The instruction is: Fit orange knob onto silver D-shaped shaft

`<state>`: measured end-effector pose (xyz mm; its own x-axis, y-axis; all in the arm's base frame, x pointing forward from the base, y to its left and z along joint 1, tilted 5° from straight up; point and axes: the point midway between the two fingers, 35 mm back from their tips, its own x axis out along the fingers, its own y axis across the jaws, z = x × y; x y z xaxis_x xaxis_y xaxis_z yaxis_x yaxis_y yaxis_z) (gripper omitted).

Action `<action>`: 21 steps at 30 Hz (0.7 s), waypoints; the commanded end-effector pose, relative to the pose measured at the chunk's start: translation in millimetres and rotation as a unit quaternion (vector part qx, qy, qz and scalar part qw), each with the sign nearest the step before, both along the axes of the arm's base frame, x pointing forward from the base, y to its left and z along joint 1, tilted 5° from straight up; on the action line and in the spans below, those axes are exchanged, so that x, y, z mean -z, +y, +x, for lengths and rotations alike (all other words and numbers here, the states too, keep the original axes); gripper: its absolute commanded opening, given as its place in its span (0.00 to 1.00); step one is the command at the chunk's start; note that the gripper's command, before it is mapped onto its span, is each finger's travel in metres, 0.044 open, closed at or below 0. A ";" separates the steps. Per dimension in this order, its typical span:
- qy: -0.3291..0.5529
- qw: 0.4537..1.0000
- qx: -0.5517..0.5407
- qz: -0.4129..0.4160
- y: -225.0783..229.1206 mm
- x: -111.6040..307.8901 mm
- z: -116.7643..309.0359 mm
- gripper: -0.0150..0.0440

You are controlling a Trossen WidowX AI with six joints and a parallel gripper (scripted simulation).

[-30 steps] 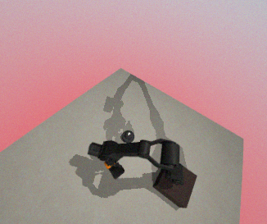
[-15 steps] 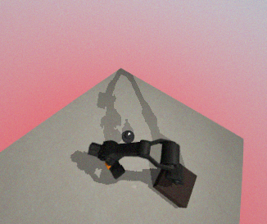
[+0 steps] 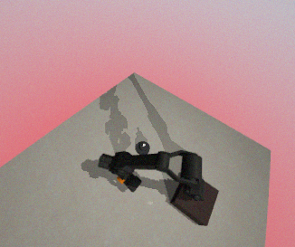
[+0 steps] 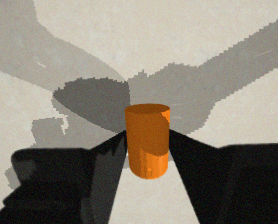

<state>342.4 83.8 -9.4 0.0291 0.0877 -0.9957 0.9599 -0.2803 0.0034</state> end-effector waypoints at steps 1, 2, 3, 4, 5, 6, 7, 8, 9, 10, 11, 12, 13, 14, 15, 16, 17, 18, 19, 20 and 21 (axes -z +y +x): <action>-0.008 0.998 -0.055 -0.003 -0.4 -2.7 1.0 0.56; -0.010 0.997 -0.071 -0.003 -0.4 -2.7 1.0 0.56; -0.011 0.996 -0.085 -0.004 -0.4 -2.7 1.0 0.56; -0.012 0.996 -0.093 -0.004 -0.4 -2.7 1.0 0.56; -0.012 0.995 -0.096 -0.004 -0.4 -2.7 1.0 0.56; -0.012 0.995 -0.096 -0.004 -0.4 -2.7 1.0 0.56; -0.012 0.995 -0.096 -0.004 -0.4 -2.7 1.0 0.56; -0.012 0.995 -0.098 -0.004 -0.4 -2.7 1.0 0.56; -0.013 0.994 -0.106 -0.004 -0.4 -2.7 1.0 0.56; -0.014 0.993 -0.119 -0.005 -0.4 -2.7 1.0 0.56; -0.016 0.991 -0.136 -0.005 -0.4 -2.7 1.0 0.56; -0.017 0.988 -0.153 -0.006 -0.4 -2.7 1.0 0.56; -0.018 0.985 -0.169 -0.006 -0.4 -2.7 1.0 0.56; -0.020 0.982 -0.185 -0.007 -0.4 -2.7 1.1 0.56; -0.021 0.979 -0.202 -0.007 -0.4 -2.7 1.1 0.56; -0.023 0.976 -0.218 -0.008 -0.4 -2.7 1.1 0.56; -0.024 0.972 -0.234 -0.008 -0.4 -2.7 1.1 0.56; -0.026 0.968 -0.251 -0.009 -0.4 -2.7 1.1 0.56; -0.027 0.963 -0.267 -0.010 -0.4 -2.7 1.1 0.56; -0.028 0.959 -0.283 -0.010 -0.4 -2.7 1.1 0.56; -0.030 0.954 -0.299 -0.011 -0.4 -2.7 1.1 0.56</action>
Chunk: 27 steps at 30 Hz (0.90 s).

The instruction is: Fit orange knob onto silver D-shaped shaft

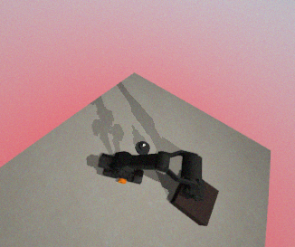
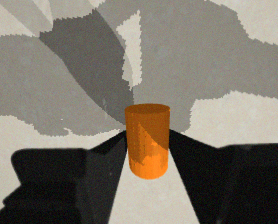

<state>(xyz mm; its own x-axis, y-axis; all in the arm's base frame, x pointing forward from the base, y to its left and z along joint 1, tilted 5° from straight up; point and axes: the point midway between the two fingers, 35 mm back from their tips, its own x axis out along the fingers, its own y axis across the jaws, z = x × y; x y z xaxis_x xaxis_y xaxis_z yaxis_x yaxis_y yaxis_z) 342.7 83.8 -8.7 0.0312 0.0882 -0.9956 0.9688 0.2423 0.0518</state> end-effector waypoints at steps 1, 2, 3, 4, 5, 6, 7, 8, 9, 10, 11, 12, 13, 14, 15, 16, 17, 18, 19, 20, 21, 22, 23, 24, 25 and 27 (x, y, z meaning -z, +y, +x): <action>-0.008 0.998 -0.056 -0.003 -0.4 -2.0 0.8 0.56; -0.009 0.997 -0.073 -0.003 -0.4 -2.0 0.8 0.56; -0.011 0.996 -0.089 -0.004 -0.4 -2.0 0.8 0.56; -0.012 0.994 -0.106 -0.005 -0.4 -2.0 0.8 0.56; -0.013 0.993 -0.119 -0.005 -0.4 -2.0 0.8 0.56; -0.014 0.992 -0.127 -0.005 -0.4 -2.0 0.8 0.56; -0.014 0.991 -0.130 -0.005 -0.4 -2.0 0.8 0.56; -0.014 0.991 -0.130 -0.005 -0.4 -2.0 0.8 0.56; -0.014 0.991 -0.130 -0.005 -0.4 -2.0 0.8 0.56; -0.014 0.991 -0.132 -0.006 -0.4 -2.0 0.8 0.56; -0.015 0.990 -0.140 -0.006 -0.4 -2.0 0.8 0.56; -0.016 0.988 -0.154 -0.006 -0.4 -2.0 0.8 0.56; -0.018 0.985 -0.170 -0.007 -0.4 -2.0 0.8 0.56; -0.019 0.982 -0.187 -0.007 -0.4 -2.0 0.8 0.56; -0.020 0.979 -0.203 -0.008 -0.4 -2.0 0.8 0.56; -0.022 0.975 -0.220 -0.008 -0.4 -2.0 0.8 0.56; -0.023 0.971 -0.236 -0.009 -0.4 -2.0 0.8 0.56; -0.025 0.967 -0.252 -0.010 -0.4 -2.0 0.8 0.56; -0.026 0.963 -0.269 -0.010 -0.4 -2.1 0.8 0.56; -0.028 0.958 -0.285 -0.011 -0.4 -2.1 0.8 0.56; -0.029 0.953 -0.301 -0.011 -0.4 -2.1 0.8 0.56; -0.030 0.948 -0.317 -0.012 -0.4 -2.1 0.8 0.56; -0.032 0.942 -0.333 -0.012 -0.4 -2.1 0.8 0.56; -0.033 0.937 -0.349 -0.013 -0.4 -2.1 0.8 0.56; -0.034 0.931 -0.364 -0.013 -0.4 -2.1 0.8 0.56; -0.037 0.919 -0.392 -0.014 -0.4 -2.1 0.8 0.56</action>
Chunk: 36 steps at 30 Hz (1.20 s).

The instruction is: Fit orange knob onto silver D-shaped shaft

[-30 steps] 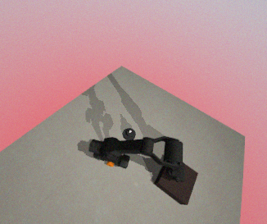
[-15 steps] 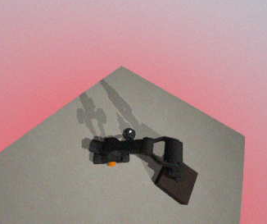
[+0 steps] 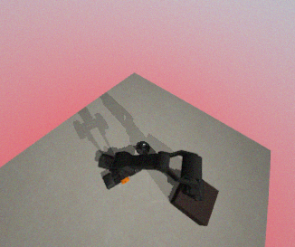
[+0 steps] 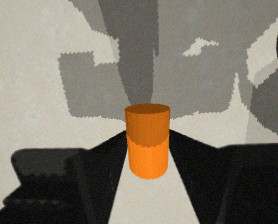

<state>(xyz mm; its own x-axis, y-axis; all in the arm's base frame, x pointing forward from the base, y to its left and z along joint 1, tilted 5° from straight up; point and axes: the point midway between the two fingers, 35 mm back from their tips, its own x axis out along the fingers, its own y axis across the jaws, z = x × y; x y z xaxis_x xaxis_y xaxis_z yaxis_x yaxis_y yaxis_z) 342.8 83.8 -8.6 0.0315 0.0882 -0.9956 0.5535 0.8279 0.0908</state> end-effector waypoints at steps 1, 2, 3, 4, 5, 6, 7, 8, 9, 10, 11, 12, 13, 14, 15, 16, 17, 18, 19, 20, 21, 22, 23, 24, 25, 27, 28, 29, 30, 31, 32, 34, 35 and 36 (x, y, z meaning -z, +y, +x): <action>-0.007 0.999 -0.045 -0.003 -0.4 -2.0 0.8 0.56; -0.007 0.999 -0.048 -0.003 -0.4 -2.0 0.8 0.56; -0.007 0.999 -0.048 -0.003 -0.4 -2.0 0.8 0.56; -0.007 0.999 -0.048 -0.003 -0.4 -2.0 0.8 0.56; -0.007 0.999 -0.051 -0.003 -0.4 -2.0 0.8 0.56; -0.008 0.998 -0.059 -0.003 -0.4 -2.0 0.8 0.56; -0.009 0.997 -0.072 -0.003 -0.4 -2.0 0.8 0.56; -0.010 0.996 -0.089 -0.004 -0.4 -2.0 0.8 0.56; -0.012 0.994 -0.105 -0.005 -0.4 -2.0 0.8 0.56; -0.013 0.992 -0.122 -0.005 -0.4 -2.0 0.8 0.56; -0.015 0.990 -0.139 -0.006 -0.4 -2.0 0.8 0.56; -0.016 0.988 -0.155 -0.006 -0.4 -2.0 0.8 0.56; -0.018 0.985 -0.172 -0.007 -0.4 -2.0 0.8 0.56; -0.019 0.982 -0.188 -0.007 -0.4 -2.0 0.8 0.56; -0.021 0.979 -0.205 -0.008 -0.4 -2.0 0.8 0.56; -0.022 0.975 -0.221 -0.009 -0.4 -2.0 0.8 0.56; -0.023 0.972 -0.234 -0.009 -0.4 -2.0 0.8 0.56; -0.024 0.970 -0.242 -0.009 -0.4 -2.0 0.8 0.56; -0.024 0.969 -0.245 -0.009 -0.4 -2.0 0.8 0.56; -0.024 0.969 -0.245 -0.009 -0.4 -2.0 0.8 0.56; -0.024 0.969 -0.245 -0.009 -0.4 -2.0 0.8 0.56; -0.024 0.969 -0.247 -0.009 -0.4 -2.0 0.8 0.56; -0.025 0.967 -0.255 -0.010 -0.4 -2.0 0.8 0.56; -0.026 0.963 -0.268 -0.010 -0.4 -2.0 0.8 0.56; -0.027 0.958 -0.284 -0.011 -0.4 -2.0 0.8 0.56; -0.030 0.948 -0.316 -0.012 -0.4 -2.0 0.8 0.56; -0.032 0.943 -0.332 -0.012 -0.4 -2.0 0.8 0.56; -0.033 0.937 -0.347 -0.013 -0.4 -2.0 0.8 0.56; -0.034 0.931 -0.363 -0.013 -0.4 -2.0 0.8 0.56; -0.036 0.925 -0.378 -0.014 -0.4 -2.0 0.8 0.56; -0.037 0.918 -0.394 -0.014 -0.4 -2.0 0.8 0.56; -0.040 0.905 -0.424 -0.015 -0.4 -2.0 0.8 0.56; -0.041 0.897 -0.439 -0.016 -0.4 -2.0 0.8 0.56; -0.042 0.890 -0.454 -0.016 -0.4 -2.0 0.8 0.56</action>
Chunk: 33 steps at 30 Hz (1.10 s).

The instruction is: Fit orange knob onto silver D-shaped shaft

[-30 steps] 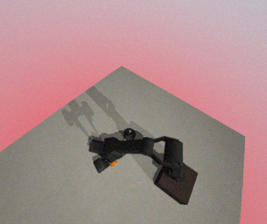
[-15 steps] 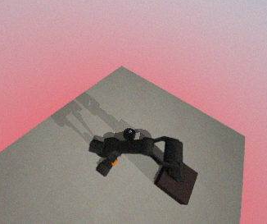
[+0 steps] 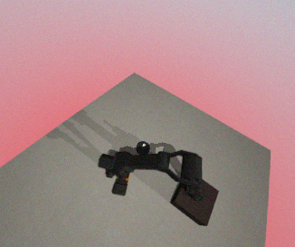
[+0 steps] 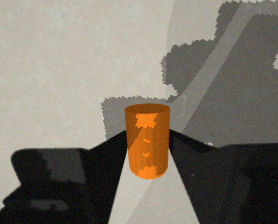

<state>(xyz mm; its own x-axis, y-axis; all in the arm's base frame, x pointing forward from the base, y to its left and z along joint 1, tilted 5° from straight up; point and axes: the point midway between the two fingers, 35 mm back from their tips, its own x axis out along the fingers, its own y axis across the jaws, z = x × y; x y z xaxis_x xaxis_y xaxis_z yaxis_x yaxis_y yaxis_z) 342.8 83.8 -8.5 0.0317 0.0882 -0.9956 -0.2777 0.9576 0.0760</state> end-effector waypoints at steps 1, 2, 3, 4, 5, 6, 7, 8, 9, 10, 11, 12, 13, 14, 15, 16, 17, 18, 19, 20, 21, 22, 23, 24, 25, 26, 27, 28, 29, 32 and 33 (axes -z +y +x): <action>-0.007 0.998 -0.056 -0.003 -0.4 -1.9 0.7 0.56; -0.009 0.997 -0.073 -0.004 -0.4 -1.9 0.7 0.56; -0.010 0.996 -0.089 -0.004 -0.4 -1.9 0.7 0.56; -0.012 0.995 -0.103 -0.005 -0.4 -1.9 0.7 0.56; -0.012 0.994 -0.111 -0.005 -0.4 -1.9 0.7 0.56; -0.012 0.993 -0.113 -0.005 -0.4 -1.9 0.7 0.56; -0.012 0.993 -0.113 -0.005 -0.4 -1.9 0.7 0.56; -0.012 0.993 -0.113 -0.005 -0.4 -1.9 0.7 0.56; -0.013 0.993 -0.116 -0.005 -0.4 -1.9 0.7 0.56; -0.013 0.992 -0.124 -0.005 -0.4 -1.9 0.7 0.56; -0.015 0.990 -0.137 -0.006 -0.4 -1.9 0.7 0.56; -0.016 0.988 -0.154 -0.006 -0.4 -1.9 0.7 0.56; -0.017 0.985 -0.171 -0.007 -0.4 -1.9 0.7 0.56; -0.019 0.982 -0.187 -0.007 -0.4 -1.9 0.7 0.56; -0.020 0.979 -0.204 -0.008 -0.4 -1.9 0.7 0.56; -0.022 0.975 -0.220 -0.009 -0.4 -1.9 0.7 0.56; -0.023 0.971 -0.236 -0.009 -0.4 -1.9 0.7 0.56; -0.025 0.967 -0.253 -0.010 -0.4 -1.9 0.7 0.56; -0.026 0.963 -0.269 -0.010 -0.4 -1.9 0.7 0.56; -0.027 0.958 -0.285 -0.011 -0.4 -1.9 0.7 0.56; -0.029 0.953 -0.301 -0.011 -0.4 -1.9 0.7 0.56; -0.030 0.948 -0.317 -0.012 -0.4 -1.9 0.7 0.56; -0.032 0.942 -0.333 -0.012 -0.4 -1.9 0.7 0.56; -0.033 0.936 -0.349 -0.013 -0.5 -1.9 0.7 0.56; -0.034 0.930 -0.365 -0.013 -0.5 -1.9 0.7 0.56; -0.035 0.925 -0.377 -0.014 -0.5 -1.9 0.7 0.56; -0.036 0.922 -0.385 -0.014 -0.5 -1.9 0.7 0.56; -0.036 0.921 -0.387 -0.014 -0.5 -1.9 0.7 0.56; -0.036 0.921 -0.387 -0.014 -0.5 -1.9 0.7 0.56; -0.036 0.921 -0.387 -0.014 -0.2 0.6 0.8 0.56; -0.036 0.921 -0.387 -0.014 -0.1 2.7 0.9 0.56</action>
